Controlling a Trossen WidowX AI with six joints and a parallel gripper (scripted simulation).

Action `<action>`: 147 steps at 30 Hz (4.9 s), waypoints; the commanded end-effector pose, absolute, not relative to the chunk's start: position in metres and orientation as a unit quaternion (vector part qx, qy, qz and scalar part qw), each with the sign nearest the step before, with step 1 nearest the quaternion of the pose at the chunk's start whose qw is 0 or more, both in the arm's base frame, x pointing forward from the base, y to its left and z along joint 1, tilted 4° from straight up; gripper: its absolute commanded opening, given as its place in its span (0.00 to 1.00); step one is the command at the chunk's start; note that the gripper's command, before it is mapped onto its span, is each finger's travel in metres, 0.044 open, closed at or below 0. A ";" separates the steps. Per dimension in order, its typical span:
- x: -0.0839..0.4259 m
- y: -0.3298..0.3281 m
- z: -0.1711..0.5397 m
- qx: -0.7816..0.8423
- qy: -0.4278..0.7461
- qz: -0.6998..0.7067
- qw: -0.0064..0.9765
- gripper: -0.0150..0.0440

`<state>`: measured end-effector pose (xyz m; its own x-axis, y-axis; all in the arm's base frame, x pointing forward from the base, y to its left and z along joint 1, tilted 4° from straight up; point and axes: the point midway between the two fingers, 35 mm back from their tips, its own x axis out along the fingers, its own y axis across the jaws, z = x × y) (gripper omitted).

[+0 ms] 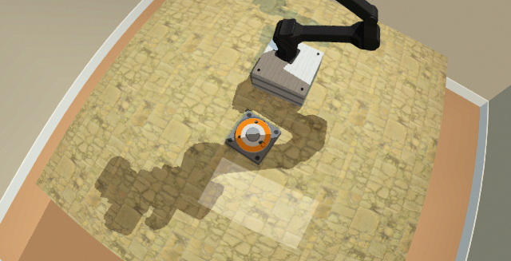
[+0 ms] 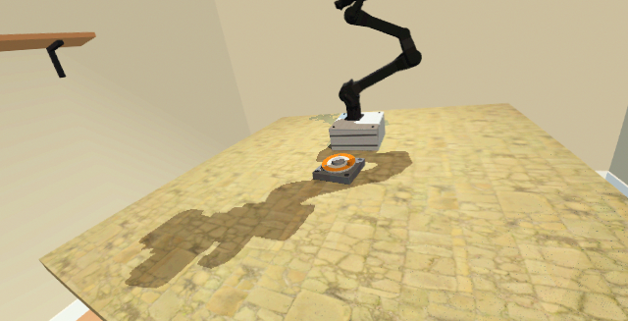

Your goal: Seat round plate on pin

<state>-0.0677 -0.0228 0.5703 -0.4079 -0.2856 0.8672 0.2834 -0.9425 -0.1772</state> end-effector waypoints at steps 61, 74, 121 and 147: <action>0.314 0.084 0.061 -0.021 0.672 0.049 0.739 0.25; 0.317 0.087 0.014 -0.021 0.672 0.049 0.739 0.25; 0.266 0.093 0.009 -0.021 0.674 0.050 0.737 0.25; 0.241 0.073 0.010 -0.021 0.674 0.049 0.736 0.25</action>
<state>0.2446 0.0779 0.0098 0.0863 0.0477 -0.9951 -0.0977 0.9944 0.0392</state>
